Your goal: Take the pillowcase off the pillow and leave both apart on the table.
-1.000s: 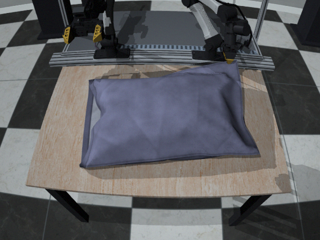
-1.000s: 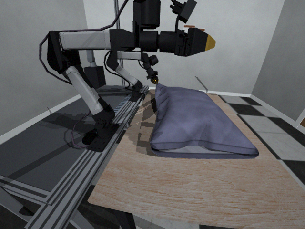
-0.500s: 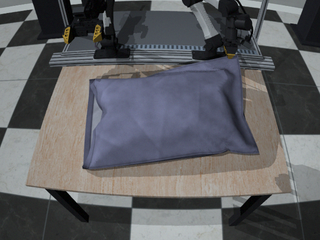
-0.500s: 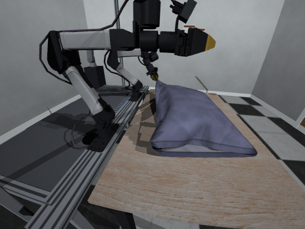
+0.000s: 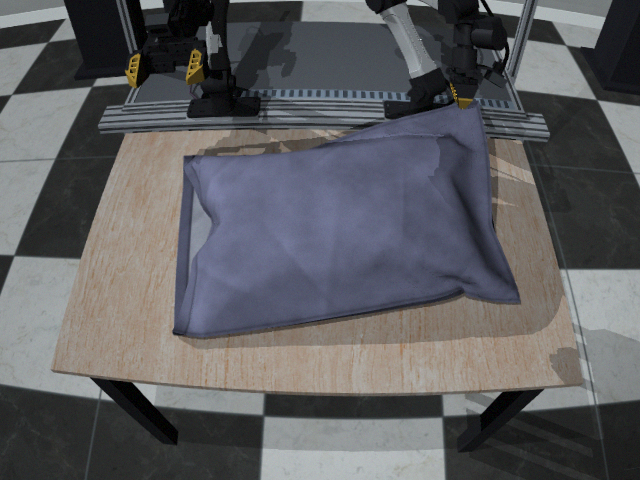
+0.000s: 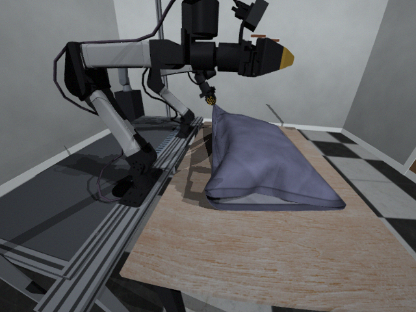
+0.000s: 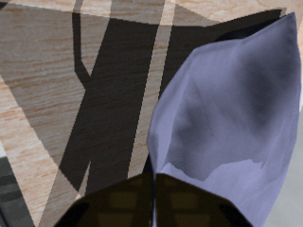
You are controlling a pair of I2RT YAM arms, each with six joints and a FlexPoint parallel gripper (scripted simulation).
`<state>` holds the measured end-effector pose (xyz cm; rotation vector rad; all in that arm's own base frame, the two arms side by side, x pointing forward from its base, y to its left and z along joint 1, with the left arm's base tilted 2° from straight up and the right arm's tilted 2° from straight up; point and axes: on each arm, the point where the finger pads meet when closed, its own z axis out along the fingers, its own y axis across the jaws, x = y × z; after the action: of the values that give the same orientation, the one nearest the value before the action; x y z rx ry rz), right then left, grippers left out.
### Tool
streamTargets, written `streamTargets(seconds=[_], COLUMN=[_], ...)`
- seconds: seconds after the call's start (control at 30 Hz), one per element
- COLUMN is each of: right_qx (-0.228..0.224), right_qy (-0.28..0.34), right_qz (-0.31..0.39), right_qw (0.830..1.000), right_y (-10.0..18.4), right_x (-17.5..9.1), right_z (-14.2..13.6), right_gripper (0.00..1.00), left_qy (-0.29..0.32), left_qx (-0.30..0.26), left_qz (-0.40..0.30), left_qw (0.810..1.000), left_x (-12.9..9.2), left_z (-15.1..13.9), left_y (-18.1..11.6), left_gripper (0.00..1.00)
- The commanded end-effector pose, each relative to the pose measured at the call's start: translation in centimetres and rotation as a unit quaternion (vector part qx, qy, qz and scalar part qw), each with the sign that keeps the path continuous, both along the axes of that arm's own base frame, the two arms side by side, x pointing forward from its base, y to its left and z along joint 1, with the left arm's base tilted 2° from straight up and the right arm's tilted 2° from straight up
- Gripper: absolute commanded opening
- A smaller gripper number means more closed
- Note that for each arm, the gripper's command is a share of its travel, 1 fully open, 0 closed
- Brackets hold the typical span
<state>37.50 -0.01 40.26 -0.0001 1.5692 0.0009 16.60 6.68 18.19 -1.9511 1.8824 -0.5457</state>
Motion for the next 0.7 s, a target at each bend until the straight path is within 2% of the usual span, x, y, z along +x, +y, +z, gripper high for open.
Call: streamTargets(seconds=[0.0, 0.23, 0.67], right_qx=[-0.006, -0.006, -0.006], right_qy=[-0.01, -0.01, -0.01], right_qz=[-0.005, -0.005, -0.005], right_qw=[1.0, 1.0, 1.0], right_y=[-0.2, -0.2, -0.2], right_x=[0.0, 0.0, 0.0], right_z=[1.0, 1.0, 1.0], right_gripper=[1.0, 1.0, 1.0], left_qy=[-0.007, 0.009, 0.02], left_qx=[0.034, 0.092, 0.158], left_qz=[-0.011, -0.045, -0.097], left_qw=[0.999, 0.995, 0.982], left_x=[0.7, 2.0, 4.7], left_z=[1.2, 2.4, 4.4], left_y=[1.0, 2.3, 3.3], left_gripper=[0.0, 0.0, 0.0])
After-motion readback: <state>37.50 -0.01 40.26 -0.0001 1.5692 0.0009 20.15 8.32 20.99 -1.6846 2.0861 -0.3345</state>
